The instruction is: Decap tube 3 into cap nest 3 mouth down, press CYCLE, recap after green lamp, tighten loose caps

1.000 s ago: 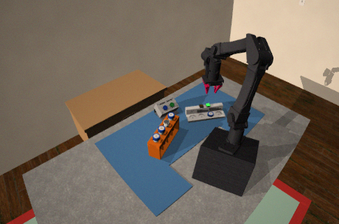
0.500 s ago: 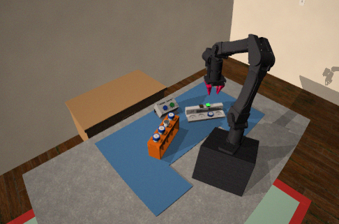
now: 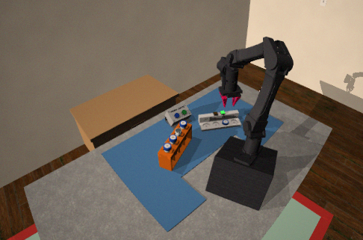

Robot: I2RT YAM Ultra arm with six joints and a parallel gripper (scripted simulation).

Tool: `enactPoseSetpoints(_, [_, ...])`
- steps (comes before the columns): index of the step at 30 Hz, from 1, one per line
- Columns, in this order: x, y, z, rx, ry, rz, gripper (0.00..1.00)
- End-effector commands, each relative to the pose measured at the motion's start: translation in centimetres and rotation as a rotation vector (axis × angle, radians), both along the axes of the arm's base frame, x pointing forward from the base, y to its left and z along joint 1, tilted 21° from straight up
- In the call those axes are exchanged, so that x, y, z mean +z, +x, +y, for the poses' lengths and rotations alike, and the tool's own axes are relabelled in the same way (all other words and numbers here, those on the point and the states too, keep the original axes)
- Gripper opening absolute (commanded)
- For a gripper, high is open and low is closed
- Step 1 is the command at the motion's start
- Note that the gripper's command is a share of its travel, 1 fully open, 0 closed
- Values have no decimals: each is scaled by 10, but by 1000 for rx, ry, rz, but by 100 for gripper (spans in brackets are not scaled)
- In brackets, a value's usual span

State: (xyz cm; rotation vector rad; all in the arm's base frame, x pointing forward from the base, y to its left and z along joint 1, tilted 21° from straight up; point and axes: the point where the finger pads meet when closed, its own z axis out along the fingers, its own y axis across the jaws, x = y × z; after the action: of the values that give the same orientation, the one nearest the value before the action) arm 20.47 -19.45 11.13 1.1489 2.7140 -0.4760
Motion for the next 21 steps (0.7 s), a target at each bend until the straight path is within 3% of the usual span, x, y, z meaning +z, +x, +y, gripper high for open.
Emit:
enactPoseSetpoints(1, [-9,9,-8,15,-20,-30,47])
enactPoseSetpoints(3, [-9,9,-8,15,-20,-30,47])
enactPoseSetpoints(18, [-78,16,-38,16,-21,-30,47])
enactPoseSetpoints(21, [-82,17,-40,16,-21,-30,47])
